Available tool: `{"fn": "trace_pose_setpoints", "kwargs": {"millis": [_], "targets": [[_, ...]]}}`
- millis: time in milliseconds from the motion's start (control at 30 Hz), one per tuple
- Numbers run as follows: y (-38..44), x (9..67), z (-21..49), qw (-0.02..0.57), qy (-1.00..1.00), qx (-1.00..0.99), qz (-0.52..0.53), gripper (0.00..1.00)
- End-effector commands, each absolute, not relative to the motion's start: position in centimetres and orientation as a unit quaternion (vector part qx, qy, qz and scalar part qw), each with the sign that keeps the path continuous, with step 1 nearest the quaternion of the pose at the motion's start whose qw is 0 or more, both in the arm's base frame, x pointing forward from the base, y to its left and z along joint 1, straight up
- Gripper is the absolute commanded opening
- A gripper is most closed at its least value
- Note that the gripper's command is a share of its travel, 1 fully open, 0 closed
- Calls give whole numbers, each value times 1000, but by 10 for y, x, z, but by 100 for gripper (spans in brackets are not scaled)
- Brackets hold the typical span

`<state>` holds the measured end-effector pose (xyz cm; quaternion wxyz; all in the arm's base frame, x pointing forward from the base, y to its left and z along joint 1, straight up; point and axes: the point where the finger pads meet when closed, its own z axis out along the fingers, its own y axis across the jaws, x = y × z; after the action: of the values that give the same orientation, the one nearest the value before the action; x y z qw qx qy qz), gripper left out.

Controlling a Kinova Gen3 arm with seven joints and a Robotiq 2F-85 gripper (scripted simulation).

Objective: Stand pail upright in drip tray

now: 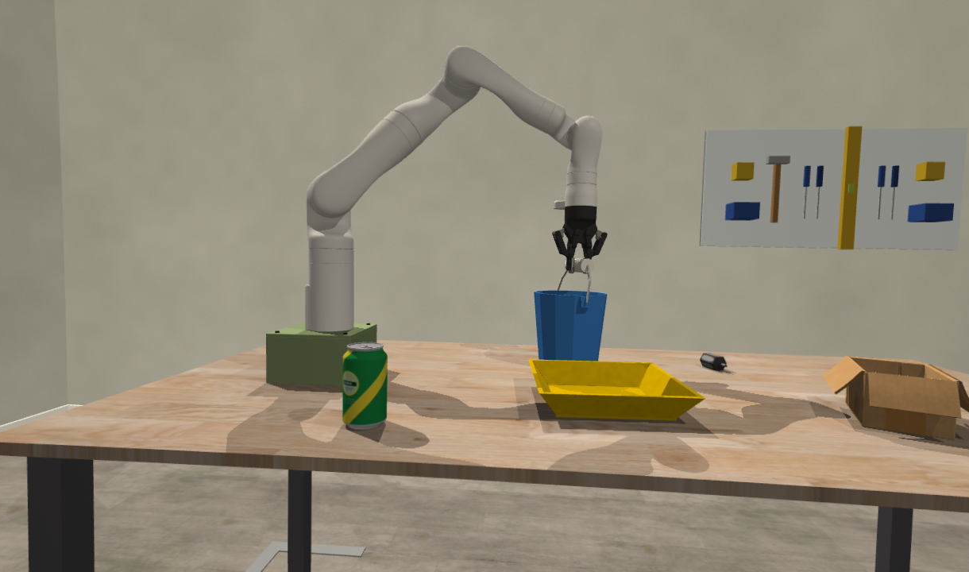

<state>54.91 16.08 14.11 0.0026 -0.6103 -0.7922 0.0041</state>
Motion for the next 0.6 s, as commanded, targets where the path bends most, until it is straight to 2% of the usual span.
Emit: {"fn": "trace_pose_setpoints", "kwargs": {"millis": [0,567], "targets": [[161,550,143,2,-792,-610,3,10],[161,550,153,2,-792,-610,3,10]]}}
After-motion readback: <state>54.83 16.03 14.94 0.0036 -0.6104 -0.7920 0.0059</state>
